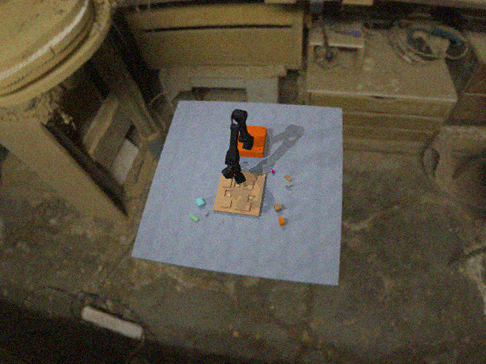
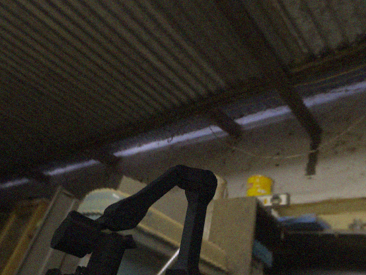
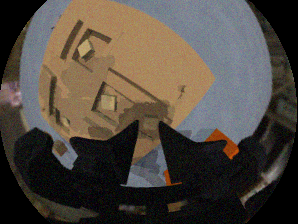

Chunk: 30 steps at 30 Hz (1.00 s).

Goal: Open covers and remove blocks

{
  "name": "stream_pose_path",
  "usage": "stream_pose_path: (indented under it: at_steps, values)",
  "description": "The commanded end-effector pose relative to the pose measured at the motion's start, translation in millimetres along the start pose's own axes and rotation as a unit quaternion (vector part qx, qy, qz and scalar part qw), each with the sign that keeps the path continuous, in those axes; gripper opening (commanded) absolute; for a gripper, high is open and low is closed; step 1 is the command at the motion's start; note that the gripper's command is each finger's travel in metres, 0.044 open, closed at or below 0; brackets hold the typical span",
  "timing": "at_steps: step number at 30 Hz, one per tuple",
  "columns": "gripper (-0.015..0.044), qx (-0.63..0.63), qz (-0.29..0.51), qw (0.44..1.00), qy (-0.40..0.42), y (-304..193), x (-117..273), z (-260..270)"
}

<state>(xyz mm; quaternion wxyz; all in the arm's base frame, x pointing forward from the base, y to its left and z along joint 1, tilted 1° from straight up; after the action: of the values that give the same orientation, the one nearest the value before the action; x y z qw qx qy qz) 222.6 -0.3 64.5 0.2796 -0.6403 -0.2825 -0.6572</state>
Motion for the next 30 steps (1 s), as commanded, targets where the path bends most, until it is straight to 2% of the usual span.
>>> stream_pose_path:
  at_steps: [1,8,18,30]
  values:
    - [0.0144,-0.002,0.005,1.000,-0.002,-2,-5,-1]
    - [0.0144,-0.002,0.005,1.000,-0.002,-2,-8,-1]
    - [0.0080,0.000,0.001,1.000,-0.001,0,-6,0]
    - [0.0080,-0.001,0.002,1.000,-0.001,0,5,0]
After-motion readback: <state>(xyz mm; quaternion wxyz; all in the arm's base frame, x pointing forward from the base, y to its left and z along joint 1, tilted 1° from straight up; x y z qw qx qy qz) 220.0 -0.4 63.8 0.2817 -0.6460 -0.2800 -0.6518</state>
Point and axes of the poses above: the point midway between the two fingers, 35 mm back from their tips, its own x axis back along the fingers, its own z axis across the jaws, y = z × x, the point moved 8 cm from there along x, back along the fingers, and after that the axes turned 6 degrees about x, right-handed, at the moved point
